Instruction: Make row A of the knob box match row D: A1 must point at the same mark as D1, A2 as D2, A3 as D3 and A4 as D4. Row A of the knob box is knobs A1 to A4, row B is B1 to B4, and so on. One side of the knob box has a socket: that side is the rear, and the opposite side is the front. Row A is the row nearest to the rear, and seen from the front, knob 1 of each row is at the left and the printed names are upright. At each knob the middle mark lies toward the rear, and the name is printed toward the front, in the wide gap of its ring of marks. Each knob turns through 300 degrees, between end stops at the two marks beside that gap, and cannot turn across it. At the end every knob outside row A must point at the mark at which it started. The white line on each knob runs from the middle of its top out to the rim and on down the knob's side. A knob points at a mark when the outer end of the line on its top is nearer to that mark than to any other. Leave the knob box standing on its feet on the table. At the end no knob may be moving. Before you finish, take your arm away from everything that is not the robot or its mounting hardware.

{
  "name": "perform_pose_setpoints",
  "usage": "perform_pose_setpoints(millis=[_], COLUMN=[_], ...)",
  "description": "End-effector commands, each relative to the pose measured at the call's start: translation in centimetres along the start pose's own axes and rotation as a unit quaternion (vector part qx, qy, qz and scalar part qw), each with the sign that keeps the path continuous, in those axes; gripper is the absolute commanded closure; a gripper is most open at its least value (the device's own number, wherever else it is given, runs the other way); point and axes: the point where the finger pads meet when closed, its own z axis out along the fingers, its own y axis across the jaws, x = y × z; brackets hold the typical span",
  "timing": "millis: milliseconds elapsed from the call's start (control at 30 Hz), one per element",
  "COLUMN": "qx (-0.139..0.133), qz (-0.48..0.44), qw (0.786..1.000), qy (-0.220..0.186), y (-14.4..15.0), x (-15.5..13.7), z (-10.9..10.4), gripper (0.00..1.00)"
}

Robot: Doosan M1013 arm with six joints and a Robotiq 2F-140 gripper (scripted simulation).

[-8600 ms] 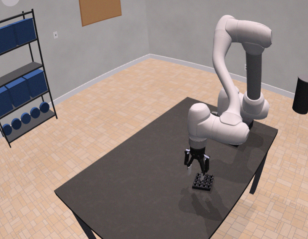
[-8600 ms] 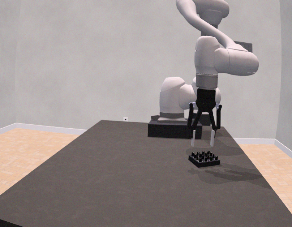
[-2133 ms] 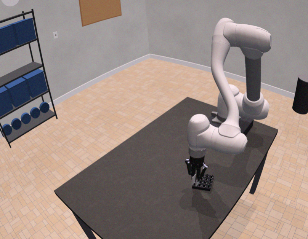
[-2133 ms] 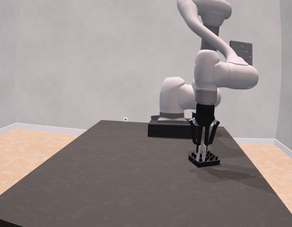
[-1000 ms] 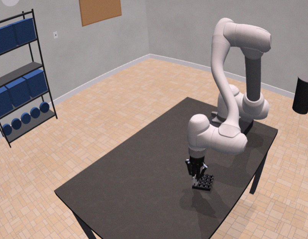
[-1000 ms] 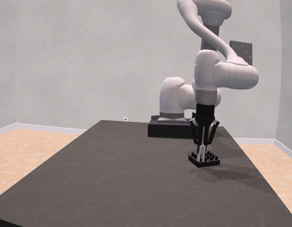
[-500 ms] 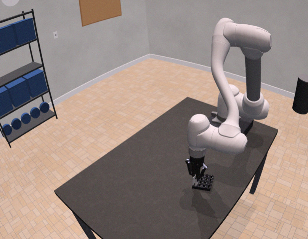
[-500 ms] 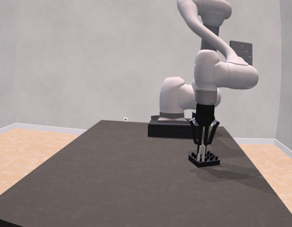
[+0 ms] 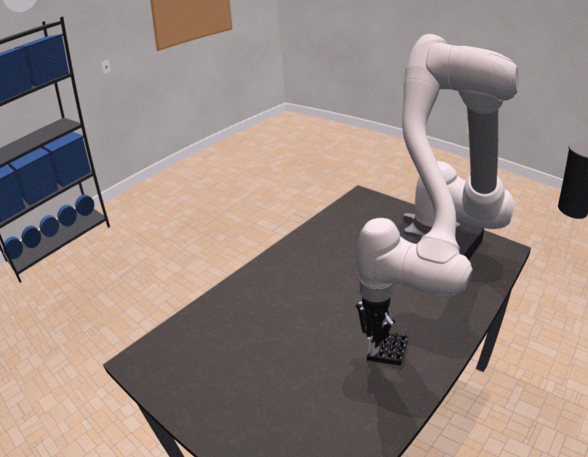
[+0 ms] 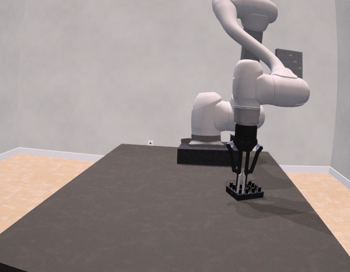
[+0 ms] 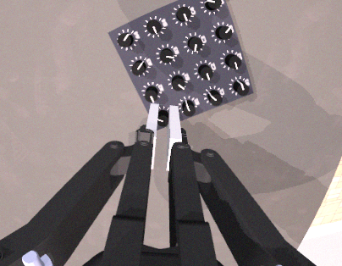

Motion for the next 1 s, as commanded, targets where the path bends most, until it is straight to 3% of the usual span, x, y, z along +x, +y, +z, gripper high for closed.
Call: perform_pose_setpoints(millis=[0, 333, 967], qx=[0.001, 0.001, 0.001], qz=[0.037, 0.141, 0.33], qw=[0.999, 0.99, 0.944], qy=[0.0, 0.0, -0.001], y=[0.01, 0.01, 0.01], x=[0.0, 0.0, 0.0], z=[-0.01, -0.01, -0.01], gripper=[0.95, 0.95, 0.95])
